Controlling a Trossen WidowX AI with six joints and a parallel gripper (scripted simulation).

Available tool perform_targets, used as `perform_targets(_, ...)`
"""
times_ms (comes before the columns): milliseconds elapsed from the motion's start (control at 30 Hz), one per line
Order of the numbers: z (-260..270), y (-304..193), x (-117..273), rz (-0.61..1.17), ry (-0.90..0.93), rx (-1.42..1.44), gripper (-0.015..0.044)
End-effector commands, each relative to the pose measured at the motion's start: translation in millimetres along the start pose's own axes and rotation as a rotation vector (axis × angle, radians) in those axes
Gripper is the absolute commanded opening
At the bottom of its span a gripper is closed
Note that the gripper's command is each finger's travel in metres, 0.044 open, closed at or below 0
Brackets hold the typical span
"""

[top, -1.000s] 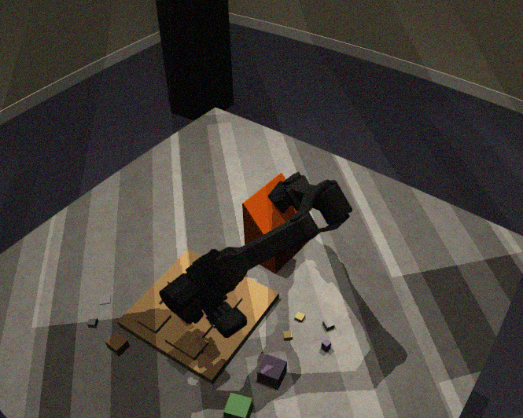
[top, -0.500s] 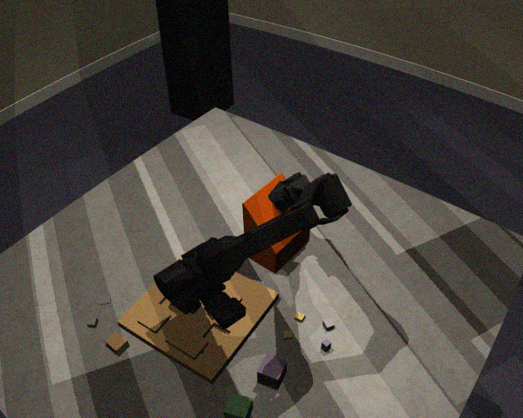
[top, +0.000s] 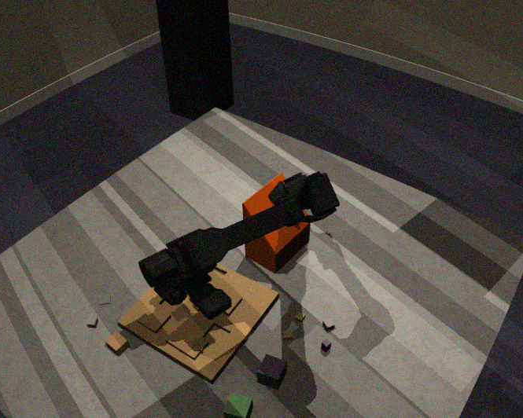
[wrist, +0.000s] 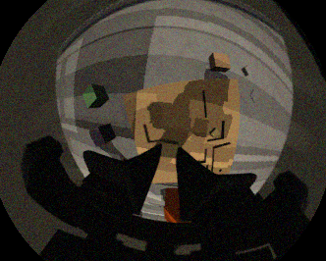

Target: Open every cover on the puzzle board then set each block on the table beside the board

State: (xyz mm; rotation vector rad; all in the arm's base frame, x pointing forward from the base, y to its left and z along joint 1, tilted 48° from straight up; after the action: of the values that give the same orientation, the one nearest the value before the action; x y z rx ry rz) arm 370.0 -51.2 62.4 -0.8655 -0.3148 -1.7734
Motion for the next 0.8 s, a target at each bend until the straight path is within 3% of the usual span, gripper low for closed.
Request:
perform_targets(0, -17, 9, 1, -0.003, -0.01, -0.002, 0.008)
perform_targets(767, -103, 35, 7, -0.012, -0.031, -0.007, 0.008)
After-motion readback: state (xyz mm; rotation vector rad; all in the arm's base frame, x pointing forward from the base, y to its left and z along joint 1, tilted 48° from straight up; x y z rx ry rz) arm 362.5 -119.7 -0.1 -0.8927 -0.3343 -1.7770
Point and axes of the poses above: the point midway between the two fingers, 35 mm back from their tips, its own x axis back along the fingers, its own z axis across the jaws, y = z × x, the point moved 4 cm from there along x, back along the fingers, and after that the axes turned 8 degrees about -x, right-handed, at the moved point
